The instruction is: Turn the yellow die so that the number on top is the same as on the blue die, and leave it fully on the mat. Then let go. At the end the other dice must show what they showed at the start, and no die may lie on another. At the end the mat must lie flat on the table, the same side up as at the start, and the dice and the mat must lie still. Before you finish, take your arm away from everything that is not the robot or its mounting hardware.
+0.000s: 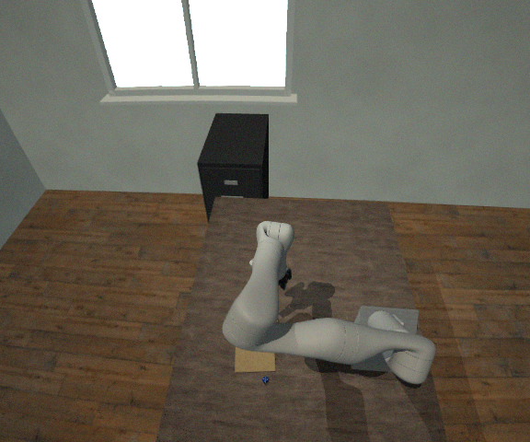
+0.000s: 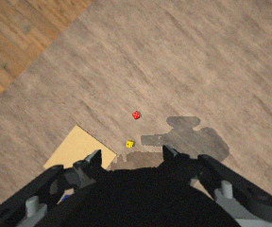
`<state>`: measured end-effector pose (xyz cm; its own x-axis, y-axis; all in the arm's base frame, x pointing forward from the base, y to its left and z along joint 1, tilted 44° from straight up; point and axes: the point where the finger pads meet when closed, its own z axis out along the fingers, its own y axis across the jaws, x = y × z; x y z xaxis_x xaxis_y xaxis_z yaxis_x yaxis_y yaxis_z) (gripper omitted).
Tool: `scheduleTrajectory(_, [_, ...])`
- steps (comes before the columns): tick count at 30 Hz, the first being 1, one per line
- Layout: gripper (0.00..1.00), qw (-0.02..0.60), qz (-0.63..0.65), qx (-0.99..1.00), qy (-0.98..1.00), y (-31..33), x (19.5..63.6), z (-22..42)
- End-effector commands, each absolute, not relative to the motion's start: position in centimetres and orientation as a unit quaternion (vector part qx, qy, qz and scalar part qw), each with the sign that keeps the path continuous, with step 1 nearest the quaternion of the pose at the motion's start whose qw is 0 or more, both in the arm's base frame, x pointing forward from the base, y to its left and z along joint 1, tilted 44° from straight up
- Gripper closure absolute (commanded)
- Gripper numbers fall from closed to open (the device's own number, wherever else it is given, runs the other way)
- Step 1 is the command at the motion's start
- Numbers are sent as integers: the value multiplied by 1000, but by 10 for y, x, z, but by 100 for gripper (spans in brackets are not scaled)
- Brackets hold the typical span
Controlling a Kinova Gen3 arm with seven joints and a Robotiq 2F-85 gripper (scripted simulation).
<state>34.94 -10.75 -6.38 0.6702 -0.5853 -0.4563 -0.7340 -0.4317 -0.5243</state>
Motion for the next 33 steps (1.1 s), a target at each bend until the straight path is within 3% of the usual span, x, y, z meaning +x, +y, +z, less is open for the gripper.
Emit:
scheduleTrajectory(1, [0,358,108,-838,397,-108,345,-65])
scheduleTrajectory(14, [0,358,108,-838,397,-103,346,-70])
scheduleTrajectory(33, [0,358,108,-838,397,-31,353,-146])
